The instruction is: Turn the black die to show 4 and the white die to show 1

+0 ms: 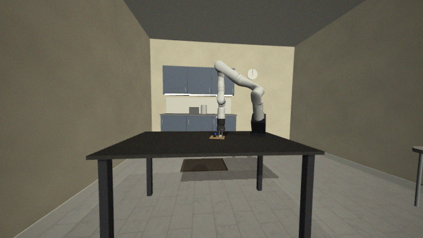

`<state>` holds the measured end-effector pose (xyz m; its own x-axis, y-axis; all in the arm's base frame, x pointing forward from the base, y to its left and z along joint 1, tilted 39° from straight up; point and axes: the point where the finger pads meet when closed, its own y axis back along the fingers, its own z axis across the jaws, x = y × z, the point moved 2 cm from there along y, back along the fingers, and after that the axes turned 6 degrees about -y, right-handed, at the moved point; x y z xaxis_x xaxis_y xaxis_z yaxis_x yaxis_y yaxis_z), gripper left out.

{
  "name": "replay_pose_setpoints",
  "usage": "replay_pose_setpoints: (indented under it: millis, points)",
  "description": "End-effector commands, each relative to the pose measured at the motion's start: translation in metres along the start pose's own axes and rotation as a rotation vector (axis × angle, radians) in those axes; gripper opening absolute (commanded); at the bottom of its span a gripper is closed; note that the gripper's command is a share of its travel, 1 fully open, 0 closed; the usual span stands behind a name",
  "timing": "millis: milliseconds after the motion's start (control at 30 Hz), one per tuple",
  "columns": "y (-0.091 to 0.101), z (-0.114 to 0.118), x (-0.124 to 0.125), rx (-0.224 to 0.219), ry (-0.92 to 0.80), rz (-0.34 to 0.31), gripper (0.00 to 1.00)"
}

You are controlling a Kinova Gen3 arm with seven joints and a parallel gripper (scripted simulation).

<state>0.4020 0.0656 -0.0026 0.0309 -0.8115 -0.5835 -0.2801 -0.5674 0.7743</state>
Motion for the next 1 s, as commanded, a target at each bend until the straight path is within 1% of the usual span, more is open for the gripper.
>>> replay_pose_setpoints:
  millis: [0,400,433,500,533,600,633,700,733,800,833,967]
  points:
    - [0.0004,-0.0004,0.0003,0.001,0.0,0.001,0.4]
    - [0.0004,-0.0004,0.0003,0.001,0.0,0.001,0.4]
    - [0.0004,-0.0004,0.0003,0.001,0.0,0.001,0.46]
    - [0.0004,-0.0004,0.0003,0.001,0.0,0.001,0.46]
    - [0.0004,-0.0004,0.0003,0.001,0.0,0.001,0.52]
    - [0.0004,-0.0004,0.0003,0.001,0.0,0.001,0.52]
    - [0.0004,-0.0004,0.0003,0.001,0.0,0.001,0.58]
    - [0.0004,-0.0004,0.0003,0.001,0.0,0.001,0.58]
    - [0.0004,-0.0004,0.0003,0.001,0.0,0.001,0.64]
    - [0.0004,-0.0004,0.0003,0.001,0.0,0.001,0.64]
    - [0.0004,-0.0004,0.0003,0.001,0.0,0.001,0.7]
    - [0.0004,-0.0004,0.0003,0.001,0.0,0.001,0.7]
